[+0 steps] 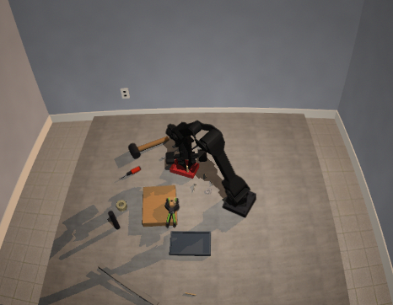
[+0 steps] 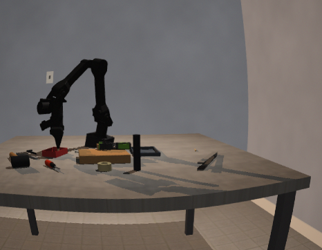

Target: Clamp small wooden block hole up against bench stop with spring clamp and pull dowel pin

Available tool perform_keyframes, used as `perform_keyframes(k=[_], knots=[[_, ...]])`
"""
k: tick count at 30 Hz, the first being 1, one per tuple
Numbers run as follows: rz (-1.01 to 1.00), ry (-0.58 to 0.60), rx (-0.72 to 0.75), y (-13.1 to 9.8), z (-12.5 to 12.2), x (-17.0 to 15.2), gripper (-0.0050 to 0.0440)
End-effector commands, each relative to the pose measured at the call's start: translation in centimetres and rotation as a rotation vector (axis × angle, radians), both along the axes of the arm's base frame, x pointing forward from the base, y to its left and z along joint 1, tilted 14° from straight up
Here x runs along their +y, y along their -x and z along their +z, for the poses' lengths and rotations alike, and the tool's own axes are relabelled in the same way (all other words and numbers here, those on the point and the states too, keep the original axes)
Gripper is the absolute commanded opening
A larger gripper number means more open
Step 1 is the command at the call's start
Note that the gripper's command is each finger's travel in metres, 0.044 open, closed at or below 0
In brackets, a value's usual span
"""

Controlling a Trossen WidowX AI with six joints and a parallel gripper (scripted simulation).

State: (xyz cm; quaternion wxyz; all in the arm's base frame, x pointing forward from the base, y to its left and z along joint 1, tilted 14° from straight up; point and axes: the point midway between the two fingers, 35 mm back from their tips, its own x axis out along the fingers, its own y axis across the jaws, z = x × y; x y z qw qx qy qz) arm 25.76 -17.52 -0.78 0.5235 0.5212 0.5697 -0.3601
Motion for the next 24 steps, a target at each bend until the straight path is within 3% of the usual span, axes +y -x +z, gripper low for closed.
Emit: perform_keyframes(k=[1, 24], knots=[[-0.006, -0.004, -0.001, -0.03, -0.1, 0.06, 0.0], [0.0, 0.001, -0.001, -0.01, -0.09, 0.02, 0.001]])
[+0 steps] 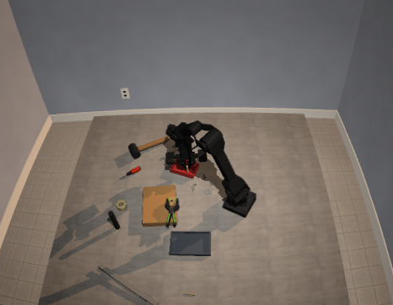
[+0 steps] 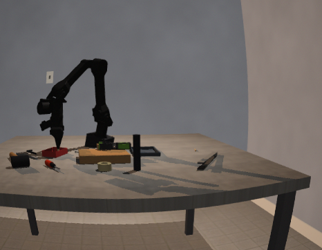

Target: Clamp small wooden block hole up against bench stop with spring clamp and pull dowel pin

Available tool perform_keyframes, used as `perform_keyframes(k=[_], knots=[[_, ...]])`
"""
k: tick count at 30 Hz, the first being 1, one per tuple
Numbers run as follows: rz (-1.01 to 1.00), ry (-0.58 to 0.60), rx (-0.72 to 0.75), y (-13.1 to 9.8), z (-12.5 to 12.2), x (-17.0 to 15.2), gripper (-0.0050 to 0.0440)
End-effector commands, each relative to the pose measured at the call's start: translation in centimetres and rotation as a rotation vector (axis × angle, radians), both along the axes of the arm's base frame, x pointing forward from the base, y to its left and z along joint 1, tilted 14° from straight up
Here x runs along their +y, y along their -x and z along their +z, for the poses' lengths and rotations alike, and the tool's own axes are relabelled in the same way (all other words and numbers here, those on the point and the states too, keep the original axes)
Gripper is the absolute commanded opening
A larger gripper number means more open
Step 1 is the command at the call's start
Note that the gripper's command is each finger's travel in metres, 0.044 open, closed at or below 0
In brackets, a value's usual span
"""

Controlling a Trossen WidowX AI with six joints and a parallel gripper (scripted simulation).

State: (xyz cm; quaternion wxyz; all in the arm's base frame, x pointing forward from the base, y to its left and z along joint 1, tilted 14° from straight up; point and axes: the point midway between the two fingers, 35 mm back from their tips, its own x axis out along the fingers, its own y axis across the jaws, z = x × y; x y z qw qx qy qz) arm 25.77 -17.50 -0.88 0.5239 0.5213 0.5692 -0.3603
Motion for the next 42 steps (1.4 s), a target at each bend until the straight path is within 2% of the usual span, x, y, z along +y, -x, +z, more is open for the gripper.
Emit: perform_keyframes(k=[1, 13, 30, 37, 40, 42], knots=[[0.0, 0.0, 0.0, 0.0, 0.0, 0.0, 0.002], [0.0, 0.0, 0.0, 0.0, 0.0, 0.0, 0.012], [0.0, 0.0, 0.0, 0.0, 0.1, 0.0, 0.012], [0.0, 0.0, 0.0, 0.3, 2.3, -0.5, 0.012], [0.0, 0.0, 0.0, 0.5, 3.4, -0.6, 0.015], [0.0, 0.0, 0.0, 0.5, 3.4, -0.6, 0.015]])
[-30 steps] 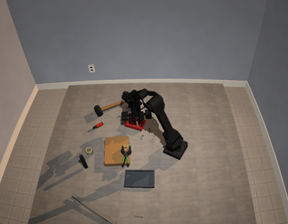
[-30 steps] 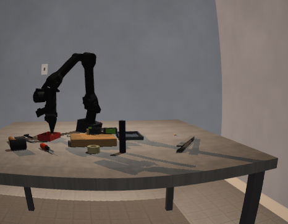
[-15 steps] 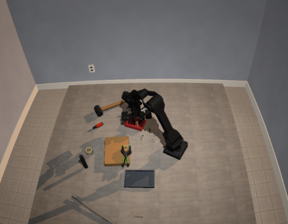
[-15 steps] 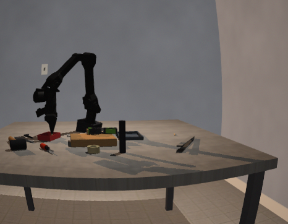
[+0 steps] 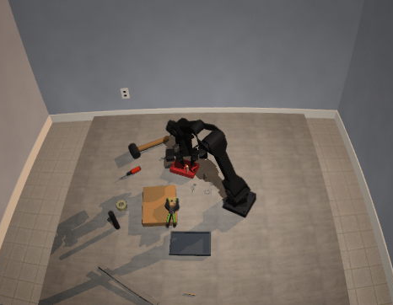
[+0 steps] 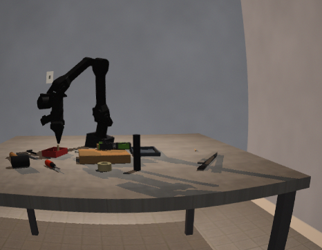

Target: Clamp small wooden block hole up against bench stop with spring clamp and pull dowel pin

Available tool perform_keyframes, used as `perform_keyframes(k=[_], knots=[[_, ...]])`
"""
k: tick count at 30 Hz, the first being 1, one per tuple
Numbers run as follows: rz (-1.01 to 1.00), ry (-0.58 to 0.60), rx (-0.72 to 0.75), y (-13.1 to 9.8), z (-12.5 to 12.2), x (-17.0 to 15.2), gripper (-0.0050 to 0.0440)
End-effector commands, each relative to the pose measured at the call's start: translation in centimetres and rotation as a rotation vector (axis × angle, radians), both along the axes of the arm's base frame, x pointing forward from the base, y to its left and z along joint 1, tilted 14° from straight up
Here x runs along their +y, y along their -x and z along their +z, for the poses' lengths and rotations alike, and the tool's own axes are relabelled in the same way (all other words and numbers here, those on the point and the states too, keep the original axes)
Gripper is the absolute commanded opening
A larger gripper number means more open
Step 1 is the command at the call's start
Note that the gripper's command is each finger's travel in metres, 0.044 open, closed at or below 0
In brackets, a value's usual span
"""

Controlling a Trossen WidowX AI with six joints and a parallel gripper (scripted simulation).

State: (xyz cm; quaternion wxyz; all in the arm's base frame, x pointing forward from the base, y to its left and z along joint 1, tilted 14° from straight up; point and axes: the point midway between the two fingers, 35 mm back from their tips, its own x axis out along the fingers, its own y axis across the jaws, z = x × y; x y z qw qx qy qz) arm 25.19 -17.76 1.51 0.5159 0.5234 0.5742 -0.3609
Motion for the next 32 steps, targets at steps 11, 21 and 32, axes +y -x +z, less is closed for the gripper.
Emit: perform_keyframes(k=[11, 21, 32], knots=[[0.002, 0.009, -0.01, 0.3, 2.4, -0.5, 0.026], [-0.001, 0.001, -0.004, 0.3, 2.1, -0.3, 0.034], [-0.001, 0.001, -0.004, 0.3, 2.1, -0.3, 0.044]])
